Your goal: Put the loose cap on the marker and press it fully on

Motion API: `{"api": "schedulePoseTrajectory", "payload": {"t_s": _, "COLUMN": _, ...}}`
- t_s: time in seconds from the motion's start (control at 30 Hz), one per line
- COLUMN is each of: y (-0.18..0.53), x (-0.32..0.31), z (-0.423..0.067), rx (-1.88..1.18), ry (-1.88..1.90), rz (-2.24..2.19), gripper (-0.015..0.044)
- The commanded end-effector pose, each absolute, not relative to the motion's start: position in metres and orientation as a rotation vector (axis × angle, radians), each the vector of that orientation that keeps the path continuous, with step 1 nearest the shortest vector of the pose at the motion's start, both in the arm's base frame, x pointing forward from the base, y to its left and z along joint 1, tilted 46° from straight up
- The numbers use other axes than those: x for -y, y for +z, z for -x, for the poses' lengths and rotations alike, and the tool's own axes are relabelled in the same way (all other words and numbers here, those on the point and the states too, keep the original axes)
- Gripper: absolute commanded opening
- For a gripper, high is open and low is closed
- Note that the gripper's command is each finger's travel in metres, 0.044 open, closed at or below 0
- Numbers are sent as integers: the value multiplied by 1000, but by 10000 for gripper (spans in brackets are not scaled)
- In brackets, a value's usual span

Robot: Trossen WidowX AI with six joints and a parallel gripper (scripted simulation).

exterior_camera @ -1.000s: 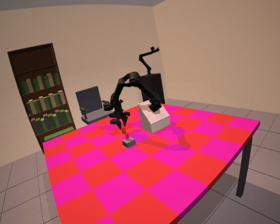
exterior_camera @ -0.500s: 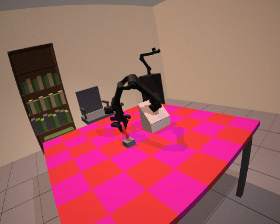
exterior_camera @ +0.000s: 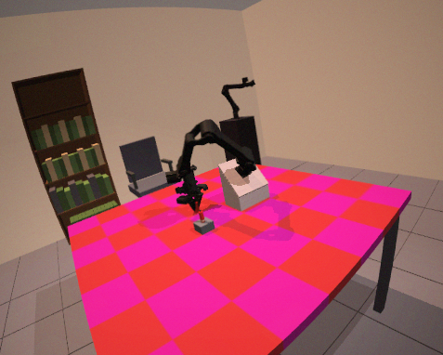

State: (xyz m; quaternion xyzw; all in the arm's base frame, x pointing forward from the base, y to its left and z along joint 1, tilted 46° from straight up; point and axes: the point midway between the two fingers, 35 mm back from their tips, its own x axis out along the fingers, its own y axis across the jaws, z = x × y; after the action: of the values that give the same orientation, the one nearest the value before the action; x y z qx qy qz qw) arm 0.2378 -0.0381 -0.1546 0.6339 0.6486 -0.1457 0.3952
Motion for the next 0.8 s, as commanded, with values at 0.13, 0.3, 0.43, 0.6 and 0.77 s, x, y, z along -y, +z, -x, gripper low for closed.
{"api": "schedulePoseTrajectory", "payload": {"t_s": 0.13, "y": -155, "x": 38, "z": -238, "rx": -1643, "ry": -372, "rz": -1613, "gripper": 88}}
{"api": "schedulePoseTrajectory", "payload": {"t_s": 0.3, "y": -148, "x": 46, "z": -238, "rx": -1642, "ry": -373, "rz": -1612, "gripper": 0}}
{"api": "schedulePoseTrajectory", "payload": {"t_s": 0.43, "y": -140, "x": 55, "z": -237, "rx": -1641, "ry": -375, "rz": -1611, "gripper": 0}}
{"api": "schedulePoseTrajectory", "payload": {"t_s": 0.6, "y": -130, "x": 66, "z": -235, "rx": -1641, "ry": -376, "rz": -1611, "gripper": 0}}
{"api": "schedulePoseTrajectory", "payload": {"t_s": 0.77, "y": -119, "x": 76, "z": -232, "rx": -1642, "ry": -375, "rz": -1611, "gripper": 0}}
